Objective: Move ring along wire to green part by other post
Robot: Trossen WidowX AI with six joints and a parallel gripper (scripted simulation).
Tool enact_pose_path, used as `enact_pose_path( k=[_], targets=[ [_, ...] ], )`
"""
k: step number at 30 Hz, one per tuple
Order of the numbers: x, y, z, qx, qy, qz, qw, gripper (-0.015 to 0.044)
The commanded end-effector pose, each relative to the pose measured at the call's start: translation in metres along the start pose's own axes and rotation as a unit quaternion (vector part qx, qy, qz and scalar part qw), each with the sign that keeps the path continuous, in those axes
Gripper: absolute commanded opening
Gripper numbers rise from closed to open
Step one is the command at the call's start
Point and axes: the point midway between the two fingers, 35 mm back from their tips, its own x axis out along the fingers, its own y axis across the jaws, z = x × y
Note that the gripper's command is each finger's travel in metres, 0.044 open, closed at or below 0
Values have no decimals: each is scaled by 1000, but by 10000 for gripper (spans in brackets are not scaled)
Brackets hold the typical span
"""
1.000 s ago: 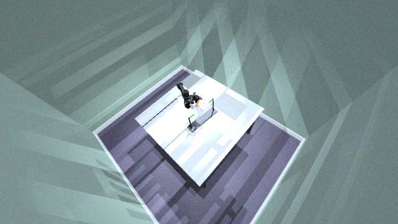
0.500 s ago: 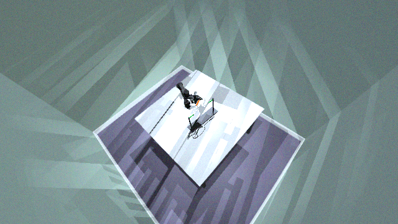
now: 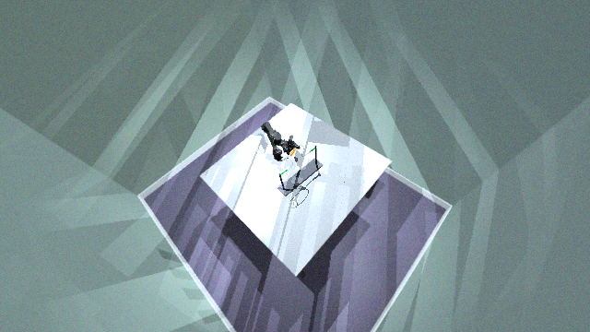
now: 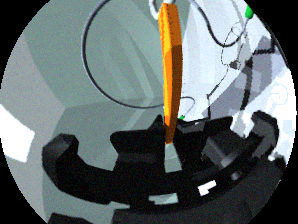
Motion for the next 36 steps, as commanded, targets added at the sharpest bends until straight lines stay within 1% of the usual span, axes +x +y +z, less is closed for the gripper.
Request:
enact_pose_path(
  k=[1,20,36],
  targets=[
    [0,1,0,-22,-3,-11,1000,-150],
    [0,-10,1,-119,-17,-82,989,-150],
    [-1,-19,4,-206,-29,-145,967,-150]
  ],
)
